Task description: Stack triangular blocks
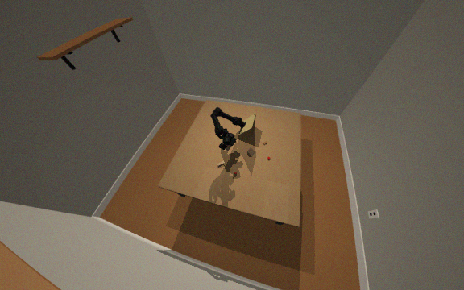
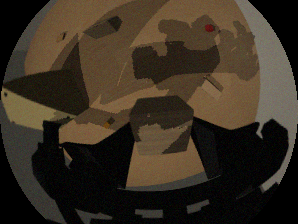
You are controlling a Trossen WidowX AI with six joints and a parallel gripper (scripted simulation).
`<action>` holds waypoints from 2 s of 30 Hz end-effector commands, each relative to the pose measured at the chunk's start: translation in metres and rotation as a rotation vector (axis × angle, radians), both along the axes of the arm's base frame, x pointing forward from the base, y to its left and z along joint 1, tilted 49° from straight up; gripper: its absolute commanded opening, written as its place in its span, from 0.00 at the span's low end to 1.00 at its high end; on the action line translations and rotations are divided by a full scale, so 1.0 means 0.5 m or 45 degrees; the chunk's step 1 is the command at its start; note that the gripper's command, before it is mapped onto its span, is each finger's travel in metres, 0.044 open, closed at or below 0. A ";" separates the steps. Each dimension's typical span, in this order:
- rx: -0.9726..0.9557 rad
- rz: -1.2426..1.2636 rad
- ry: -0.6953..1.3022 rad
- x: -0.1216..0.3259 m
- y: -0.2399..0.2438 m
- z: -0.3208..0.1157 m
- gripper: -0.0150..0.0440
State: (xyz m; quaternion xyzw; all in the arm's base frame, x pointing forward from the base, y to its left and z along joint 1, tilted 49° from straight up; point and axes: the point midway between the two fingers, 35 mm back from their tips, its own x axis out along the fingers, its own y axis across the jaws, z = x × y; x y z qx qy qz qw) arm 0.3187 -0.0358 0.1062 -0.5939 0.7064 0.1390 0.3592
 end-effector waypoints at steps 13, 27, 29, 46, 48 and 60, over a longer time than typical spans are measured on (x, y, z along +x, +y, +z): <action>0.038 0.010 -0.005 0.055 0.129 -0.079 0.25; 0.052 0.011 -0.012 0.075 0.239 -0.156 0.25; 0.053 0.012 -0.012 0.075 0.254 -0.167 0.25; 0.044 -0.001 -0.013 0.051 0.377 -0.272 0.25; 0.040 -0.005 -0.015 0.046 0.390 -0.285 0.25; 0.013 -0.026 -0.027 0.004 0.458 -0.360 0.25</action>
